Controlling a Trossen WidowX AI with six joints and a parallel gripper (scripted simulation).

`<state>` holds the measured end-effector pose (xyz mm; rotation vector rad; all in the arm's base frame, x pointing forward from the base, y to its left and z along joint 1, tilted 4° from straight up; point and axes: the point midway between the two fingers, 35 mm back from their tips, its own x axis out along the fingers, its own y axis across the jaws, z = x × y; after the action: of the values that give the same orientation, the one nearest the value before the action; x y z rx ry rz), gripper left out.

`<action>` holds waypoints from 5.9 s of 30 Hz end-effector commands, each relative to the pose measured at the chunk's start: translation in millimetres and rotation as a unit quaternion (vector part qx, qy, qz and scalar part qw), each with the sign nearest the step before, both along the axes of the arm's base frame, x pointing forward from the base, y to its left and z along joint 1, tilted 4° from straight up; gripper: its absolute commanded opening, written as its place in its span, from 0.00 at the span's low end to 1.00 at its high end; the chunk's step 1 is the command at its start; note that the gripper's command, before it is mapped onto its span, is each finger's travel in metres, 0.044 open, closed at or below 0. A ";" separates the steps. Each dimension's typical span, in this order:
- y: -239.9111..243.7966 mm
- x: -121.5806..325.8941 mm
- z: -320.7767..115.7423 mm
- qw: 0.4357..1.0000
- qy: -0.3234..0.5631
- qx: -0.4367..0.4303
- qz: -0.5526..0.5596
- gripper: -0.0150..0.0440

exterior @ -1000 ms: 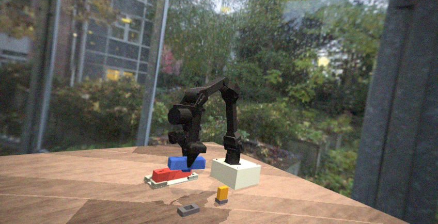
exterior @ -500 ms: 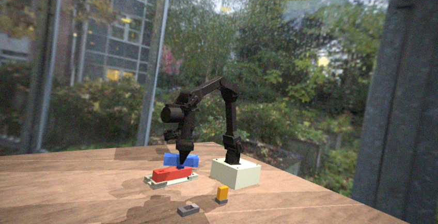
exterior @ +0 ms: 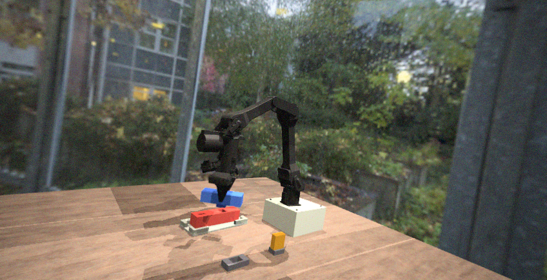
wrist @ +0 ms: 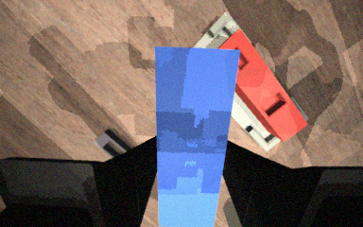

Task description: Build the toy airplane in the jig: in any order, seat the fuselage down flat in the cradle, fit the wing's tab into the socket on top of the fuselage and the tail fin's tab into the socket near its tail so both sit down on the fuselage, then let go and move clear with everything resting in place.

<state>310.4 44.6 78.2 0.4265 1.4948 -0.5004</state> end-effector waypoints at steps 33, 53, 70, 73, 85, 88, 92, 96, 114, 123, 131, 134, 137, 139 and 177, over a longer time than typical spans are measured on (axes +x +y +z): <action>-102.2 -45.4 -14.7 0.951 -0.020 -0.002 -0.308 0.25; -119.5 -59.0 -18.9 0.928 -0.025 -0.002 -0.372 0.59; -120.8 -58.0 -32.6 0.928 -0.025 -0.002 -0.372 0.59; -121.2 -57.8 -37.4 0.928 -0.025 -0.002 -0.372 0.59; -122.6 -58.1 -56.4 0.928 -0.025 -0.002 -0.372 0.59; -122.7 -58.2 -58.7 0.928 -0.025 -0.002 -0.372 0.59; -122.2 -58.0 -57.1 0.927 -0.024 -0.001 -0.375 0.55; -122.2 -58.0 -57.1 0.927 -0.024 -0.001 -0.375 0.44; -122.2 -58.0 -57.1 0.927 -0.024 -0.001 -0.375 0.97; -121.3 -55.2 -32.6 0.927 -0.024 -0.001 -0.374 1.00; -116.3 -59.3 28.7 0.928 -0.025 -0.002 -0.372 1.00; -116.4 -58.9 28.5 0.952 -0.021 -0.003 -0.304 1.00; -116.6 -58.0 28.1 0.987 -0.012 -0.005 -0.161 1.00; -116.7 -57.4 27.8 0.998 -0.007 -0.007 -0.063 1.00; 97.8 -112.9 11.2 0.939 0.014 0.004 0.344 1.00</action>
<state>214.7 124.3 91.1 -0.1167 1.5515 0.0607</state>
